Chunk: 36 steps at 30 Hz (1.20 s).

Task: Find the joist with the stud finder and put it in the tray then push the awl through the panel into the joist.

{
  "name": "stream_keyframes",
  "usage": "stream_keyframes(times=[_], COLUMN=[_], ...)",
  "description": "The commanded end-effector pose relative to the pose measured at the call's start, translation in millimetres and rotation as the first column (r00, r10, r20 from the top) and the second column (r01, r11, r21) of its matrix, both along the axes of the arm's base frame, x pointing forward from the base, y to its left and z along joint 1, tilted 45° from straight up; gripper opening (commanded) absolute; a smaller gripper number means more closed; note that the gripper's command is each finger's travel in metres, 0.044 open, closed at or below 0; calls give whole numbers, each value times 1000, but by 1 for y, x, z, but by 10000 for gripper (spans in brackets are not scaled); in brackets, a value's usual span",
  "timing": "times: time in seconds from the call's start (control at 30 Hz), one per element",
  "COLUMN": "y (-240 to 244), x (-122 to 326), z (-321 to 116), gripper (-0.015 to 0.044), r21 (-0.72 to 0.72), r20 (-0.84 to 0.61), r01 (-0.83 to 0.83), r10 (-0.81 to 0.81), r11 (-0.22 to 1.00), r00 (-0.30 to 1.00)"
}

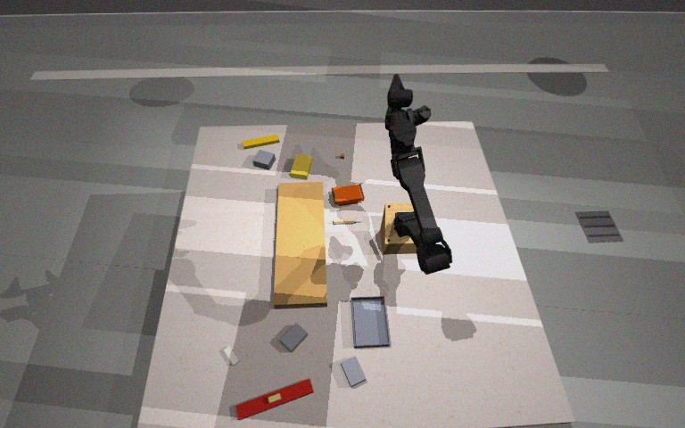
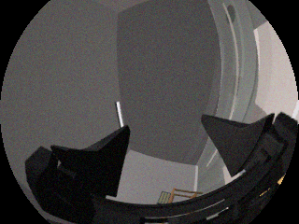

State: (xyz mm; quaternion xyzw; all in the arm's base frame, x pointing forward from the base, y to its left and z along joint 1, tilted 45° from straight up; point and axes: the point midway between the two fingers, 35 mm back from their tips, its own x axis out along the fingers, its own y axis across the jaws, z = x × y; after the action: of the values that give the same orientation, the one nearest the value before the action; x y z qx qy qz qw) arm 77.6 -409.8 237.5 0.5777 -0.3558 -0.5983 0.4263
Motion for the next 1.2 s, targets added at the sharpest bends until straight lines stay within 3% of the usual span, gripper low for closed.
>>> stream_keyframes(times=[0.0,0.27,0.6,0.77,0.93,1.17], y=[-1,34,138,206,271,280], x=[37,92,130,132,125,123], z=[-62,-182,-308,-352,-379,-382], gripper=[440,440,440,440,440,440], r21=[206,590,927,980,939,927], r20=[36,134,225,196,98,79], r01=[-106,-247,-264,-193,-88,-72], r10=[101,209,169,91,13,4], r11=[973,769,265,-48,-333,-369], r00=[994,969,960,976,995,997])
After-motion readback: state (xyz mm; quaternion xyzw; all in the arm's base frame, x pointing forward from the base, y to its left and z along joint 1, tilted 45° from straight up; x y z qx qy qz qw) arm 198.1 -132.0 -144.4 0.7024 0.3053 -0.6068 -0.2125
